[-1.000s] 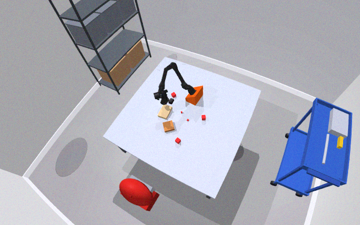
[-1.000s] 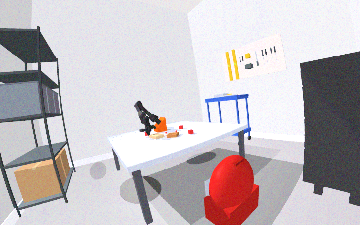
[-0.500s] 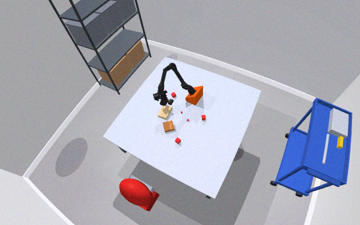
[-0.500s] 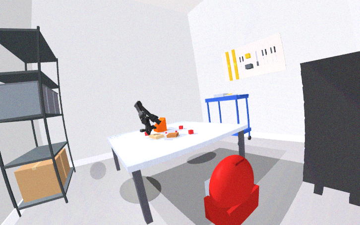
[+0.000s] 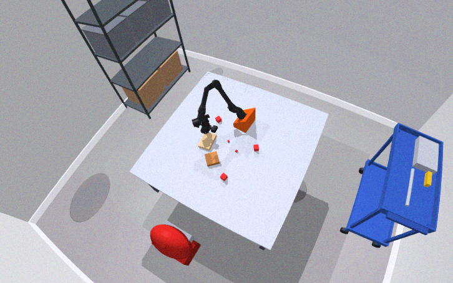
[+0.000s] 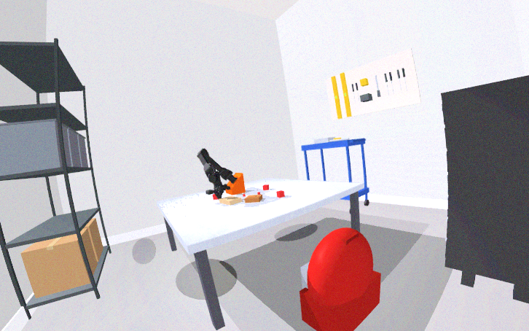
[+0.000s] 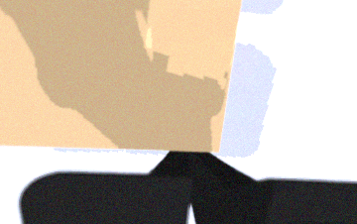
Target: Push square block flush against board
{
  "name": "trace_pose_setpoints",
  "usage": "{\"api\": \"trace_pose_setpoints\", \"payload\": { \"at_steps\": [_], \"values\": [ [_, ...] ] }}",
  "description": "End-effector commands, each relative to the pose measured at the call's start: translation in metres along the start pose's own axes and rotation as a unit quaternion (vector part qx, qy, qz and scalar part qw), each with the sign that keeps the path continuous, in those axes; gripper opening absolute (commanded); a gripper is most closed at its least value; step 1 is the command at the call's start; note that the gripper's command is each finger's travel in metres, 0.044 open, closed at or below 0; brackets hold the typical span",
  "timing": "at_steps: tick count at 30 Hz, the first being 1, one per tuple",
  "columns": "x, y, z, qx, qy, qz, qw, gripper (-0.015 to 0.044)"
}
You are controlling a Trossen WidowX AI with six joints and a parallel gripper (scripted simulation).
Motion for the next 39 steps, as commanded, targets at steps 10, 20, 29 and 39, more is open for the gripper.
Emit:
{"api": "trace_pose_setpoints", "payload": {
  "at_steps": [10,20,29,39],
  "values": [
    [0.000,0.012,0.001,-0.001,0.001,0.004,1.000,0.0000],
    [0.001,0.019,0.001,-0.001,0.001,0.004,1.000,0.0000],
    [0.002,0.026,0.001,-0.001,0.001,0.004,1.000,0.0000],
    [0.003,0.033,0.000,-0.002,0.001,0.004,1.000,0.0000]
  ]
}}
Point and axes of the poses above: the point midway between the two fingers, 35 mm back from their tips, its own z axis out along the fingers, its own x axis across the jaws, y = z × x, the point moved 10 cm from there along -z, back along the fingers, and after that the axes turned 10 degrees about z, right-handed, at the moved point
